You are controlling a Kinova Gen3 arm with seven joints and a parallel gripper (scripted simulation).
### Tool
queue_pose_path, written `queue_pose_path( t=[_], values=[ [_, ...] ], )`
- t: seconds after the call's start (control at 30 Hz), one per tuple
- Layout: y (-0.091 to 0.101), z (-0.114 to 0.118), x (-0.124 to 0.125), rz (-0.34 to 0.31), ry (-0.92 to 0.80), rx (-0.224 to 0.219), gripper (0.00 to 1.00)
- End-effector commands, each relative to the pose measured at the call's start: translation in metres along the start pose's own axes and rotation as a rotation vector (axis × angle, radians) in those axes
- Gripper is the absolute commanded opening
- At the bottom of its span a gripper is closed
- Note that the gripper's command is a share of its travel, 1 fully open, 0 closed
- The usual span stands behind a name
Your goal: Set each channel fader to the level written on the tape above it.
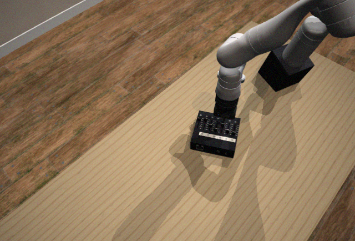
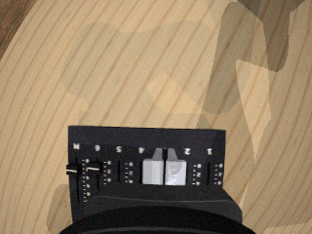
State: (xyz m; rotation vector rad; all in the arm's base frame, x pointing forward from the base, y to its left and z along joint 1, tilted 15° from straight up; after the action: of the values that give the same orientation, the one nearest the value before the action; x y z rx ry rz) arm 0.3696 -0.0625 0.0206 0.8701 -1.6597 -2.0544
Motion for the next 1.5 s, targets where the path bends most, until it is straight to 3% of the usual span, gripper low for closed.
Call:
queue_pose_path(
  t=[0.0, 1.47],
  values=[
    [-0.0032, -0.0001, 0.0000, 0.002, 0.006, 0.004, 0.00],
    [-0.0100, -0.0004, -0.0012, 0.002, 0.006, 0.004, 0.00]
  ],
)
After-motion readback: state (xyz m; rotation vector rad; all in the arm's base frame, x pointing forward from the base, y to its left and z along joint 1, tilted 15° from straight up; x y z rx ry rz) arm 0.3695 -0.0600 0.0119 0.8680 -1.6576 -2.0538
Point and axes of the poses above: the point where the finger pads meet when closed, its own y axis back along the fingers, its own z axis across the jaws, x = y × z, the point moved 6 cm from there along y, back along the fingers, and after that the axes turned 14 degrees about y, right-handed, at the moved point
